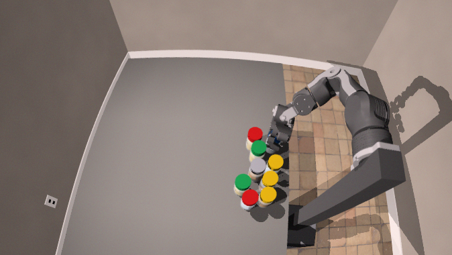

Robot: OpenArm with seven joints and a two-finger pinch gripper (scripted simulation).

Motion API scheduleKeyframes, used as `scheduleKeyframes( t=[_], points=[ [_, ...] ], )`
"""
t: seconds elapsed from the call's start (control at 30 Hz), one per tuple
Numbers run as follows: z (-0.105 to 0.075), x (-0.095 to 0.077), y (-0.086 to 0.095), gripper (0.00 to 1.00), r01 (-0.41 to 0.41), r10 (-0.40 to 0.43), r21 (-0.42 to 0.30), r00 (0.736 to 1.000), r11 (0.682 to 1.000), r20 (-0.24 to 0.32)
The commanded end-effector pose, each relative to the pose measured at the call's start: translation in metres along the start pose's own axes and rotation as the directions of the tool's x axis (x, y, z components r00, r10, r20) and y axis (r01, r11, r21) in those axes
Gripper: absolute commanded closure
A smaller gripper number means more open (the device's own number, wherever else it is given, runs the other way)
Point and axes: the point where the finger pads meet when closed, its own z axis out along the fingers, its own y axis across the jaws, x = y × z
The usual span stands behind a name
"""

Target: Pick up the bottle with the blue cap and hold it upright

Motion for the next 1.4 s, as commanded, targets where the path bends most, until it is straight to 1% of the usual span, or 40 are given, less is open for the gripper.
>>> scheduleKeyframes(
  t=[0.0, 0.07, 0.87, 0.9, 1.37],
  points=[
    [-0.004, -0.001, 0.000, 0.55, -0.005, 0.005, 0.002, 1.000, 1.000, 0.000],
    [-0.009, -0.001, 0.000, 0.55, -0.005, 0.005, 0.001, 1.000, 1.000, -0.001],
    [-0.015, -0.002, -0.001, 0.55, -0.006, 0.006, 0.006, 1.000, 1.000, 0.000],
    [-0.015, -0.001, 0.000, 1.00, -0.007, 0.007, 0.001, 1.000, 1.000, 0.000],
    [-0.015, -0.001, 0.000, 1.00, -0.007, 0.007, 0.001, 1.000, 1.000, 0.000]
  ],
)
